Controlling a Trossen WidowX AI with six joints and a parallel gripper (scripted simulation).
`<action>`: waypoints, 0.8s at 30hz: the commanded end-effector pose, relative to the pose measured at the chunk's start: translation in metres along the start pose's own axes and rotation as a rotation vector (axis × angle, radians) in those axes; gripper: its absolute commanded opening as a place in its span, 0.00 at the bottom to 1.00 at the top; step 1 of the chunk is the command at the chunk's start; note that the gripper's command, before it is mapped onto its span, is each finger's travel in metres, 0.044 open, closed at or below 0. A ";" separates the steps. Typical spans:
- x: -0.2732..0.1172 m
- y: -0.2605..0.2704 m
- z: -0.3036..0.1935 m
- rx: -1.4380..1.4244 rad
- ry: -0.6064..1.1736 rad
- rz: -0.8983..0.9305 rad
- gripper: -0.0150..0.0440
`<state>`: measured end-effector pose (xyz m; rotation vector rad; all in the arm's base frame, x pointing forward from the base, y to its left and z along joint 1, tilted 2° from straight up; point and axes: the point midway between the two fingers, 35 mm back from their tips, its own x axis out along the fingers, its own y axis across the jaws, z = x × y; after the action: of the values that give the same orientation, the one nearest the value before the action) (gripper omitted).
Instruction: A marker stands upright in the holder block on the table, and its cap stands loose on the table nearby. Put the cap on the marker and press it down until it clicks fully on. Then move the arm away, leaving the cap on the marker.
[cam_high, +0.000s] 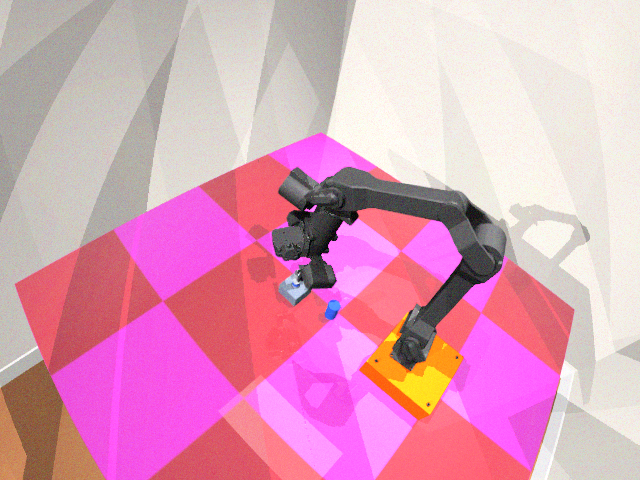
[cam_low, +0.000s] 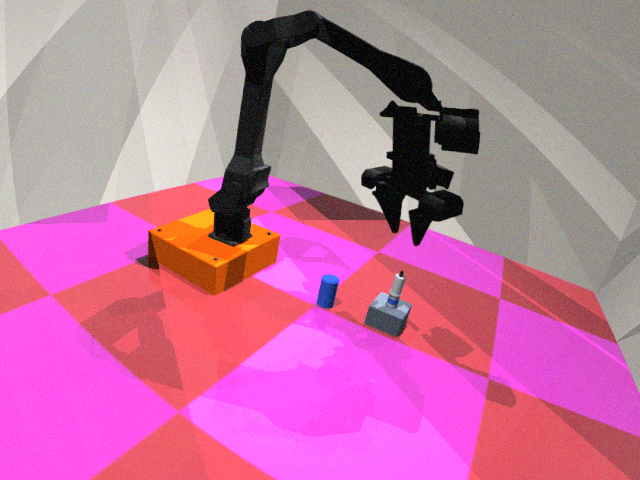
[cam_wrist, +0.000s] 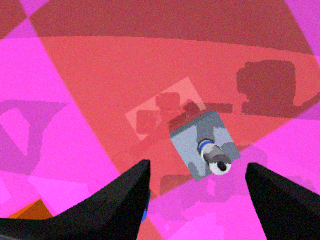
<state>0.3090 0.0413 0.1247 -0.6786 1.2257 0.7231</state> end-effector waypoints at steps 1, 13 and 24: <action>0.005 0.027 -0.054 0.108 0.137 0.014 0.69; 0.041 0.056 -0.095 0.176 0.228 0.024 0.69; 0.058 0.056 -0.101 0.176 0.229 0.023 0.69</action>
<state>0.2168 0.0039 0.0465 -0.6059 1.4874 0.5609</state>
